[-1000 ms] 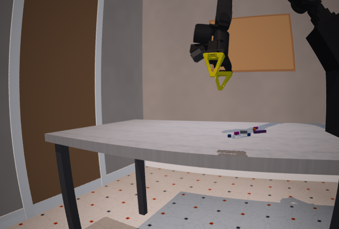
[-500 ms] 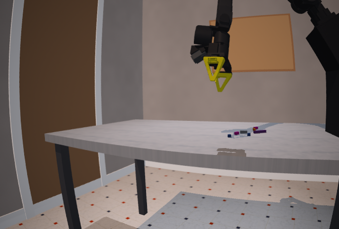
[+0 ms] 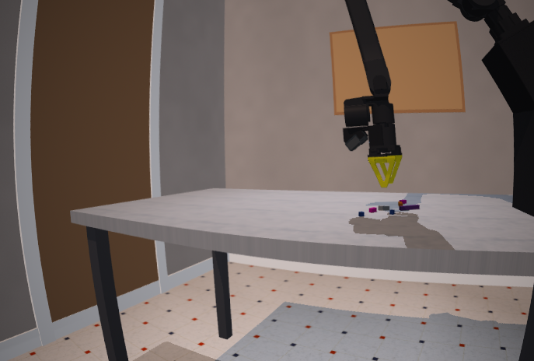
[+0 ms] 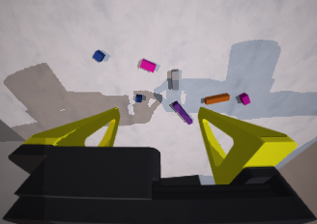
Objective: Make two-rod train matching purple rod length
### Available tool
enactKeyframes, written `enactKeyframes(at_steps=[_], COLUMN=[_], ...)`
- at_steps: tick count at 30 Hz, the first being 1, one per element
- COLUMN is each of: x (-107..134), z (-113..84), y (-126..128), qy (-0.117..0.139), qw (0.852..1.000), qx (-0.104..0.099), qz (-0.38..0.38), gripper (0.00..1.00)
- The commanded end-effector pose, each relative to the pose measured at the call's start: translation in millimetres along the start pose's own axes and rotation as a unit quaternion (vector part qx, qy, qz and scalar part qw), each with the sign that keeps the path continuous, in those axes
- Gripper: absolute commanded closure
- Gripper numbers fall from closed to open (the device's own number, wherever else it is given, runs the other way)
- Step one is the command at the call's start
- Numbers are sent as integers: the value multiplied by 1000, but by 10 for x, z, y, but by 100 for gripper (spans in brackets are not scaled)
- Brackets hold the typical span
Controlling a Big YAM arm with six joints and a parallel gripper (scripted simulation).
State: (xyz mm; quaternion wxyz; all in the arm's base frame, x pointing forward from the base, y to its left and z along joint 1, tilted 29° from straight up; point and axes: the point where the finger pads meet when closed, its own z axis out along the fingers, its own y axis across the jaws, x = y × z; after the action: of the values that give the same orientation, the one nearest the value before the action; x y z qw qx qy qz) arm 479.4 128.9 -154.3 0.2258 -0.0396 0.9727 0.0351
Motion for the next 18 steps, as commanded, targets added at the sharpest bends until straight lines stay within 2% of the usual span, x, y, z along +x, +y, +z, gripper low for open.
enactKeyframes(at_steps=[1, 4, 5, 7, 18], x=[-339, -339, -173, -62, -93], z=[-159, -159, -33, -31, -30], y=[259, 257, 197, 80, 145], qy=[-45, -45, -26, -12, -15], qw=[998, 998, 999, 1000, 999], qx=[-19, -19, -14, -6, -9], qz=[-34, -34, -33, -25, -30], gripper=[0, 0, 0, 0, 0])
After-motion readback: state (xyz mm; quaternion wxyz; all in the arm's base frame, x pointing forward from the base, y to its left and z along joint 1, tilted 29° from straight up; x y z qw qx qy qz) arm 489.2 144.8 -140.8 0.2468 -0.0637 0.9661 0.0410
